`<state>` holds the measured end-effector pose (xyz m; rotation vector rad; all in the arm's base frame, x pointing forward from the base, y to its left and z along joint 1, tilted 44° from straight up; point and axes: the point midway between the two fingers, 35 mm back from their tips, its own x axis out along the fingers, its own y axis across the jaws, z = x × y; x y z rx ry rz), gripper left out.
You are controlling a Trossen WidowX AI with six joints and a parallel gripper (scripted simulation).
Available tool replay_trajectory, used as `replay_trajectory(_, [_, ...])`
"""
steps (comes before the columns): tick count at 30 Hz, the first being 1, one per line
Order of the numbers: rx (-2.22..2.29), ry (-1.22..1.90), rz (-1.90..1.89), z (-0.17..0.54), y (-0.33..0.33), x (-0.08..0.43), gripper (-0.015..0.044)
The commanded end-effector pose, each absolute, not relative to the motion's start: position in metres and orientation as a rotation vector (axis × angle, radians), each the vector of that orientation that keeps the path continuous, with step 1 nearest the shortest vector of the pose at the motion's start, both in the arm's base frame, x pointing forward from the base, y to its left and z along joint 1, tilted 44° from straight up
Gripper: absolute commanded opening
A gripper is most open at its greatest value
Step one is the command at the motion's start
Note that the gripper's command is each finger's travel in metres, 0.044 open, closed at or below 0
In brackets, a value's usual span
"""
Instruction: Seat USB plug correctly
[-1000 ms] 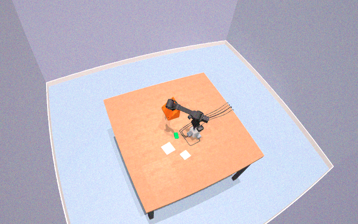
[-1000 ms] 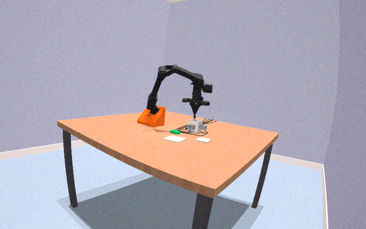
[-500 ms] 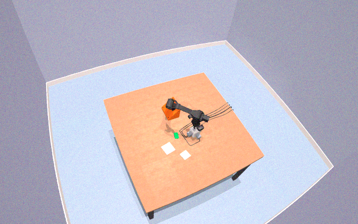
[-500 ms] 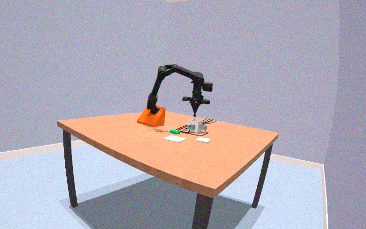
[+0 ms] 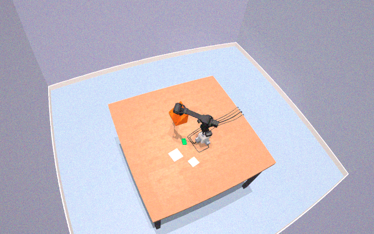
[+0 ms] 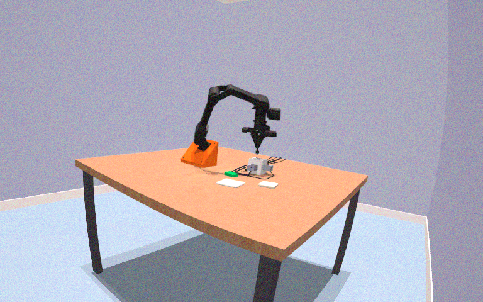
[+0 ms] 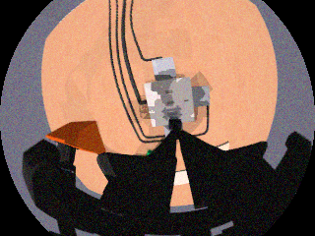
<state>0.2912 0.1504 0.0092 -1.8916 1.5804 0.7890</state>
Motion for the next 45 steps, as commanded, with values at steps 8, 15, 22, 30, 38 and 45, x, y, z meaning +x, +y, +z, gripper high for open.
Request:
replay_trajectory(8, [-1.676,1.601,0.518,0.0089,0.1498,0.2907,0.0000])
replay_trajectory(15, [-1.539,1.598,0.360,0.0089,0.1497,0.2907,0.0000])
replay_trajectory(22, [-1.399,1.585,0.207,0.0089,0.1498,0.2907,0.0000])
replay_trajectory(30, [-1.237,1.559,0.039,0.0089,0.1498,0.2907,0.0000])
replay_trajectory(38, [-1.072,1.521,-0.121,0.0089,0.1498,0.2907,0.0000])
replay_trajectory(45, [-0.925,1.480,-0.256,0.0089,0.1498,0.2907,0.0000])
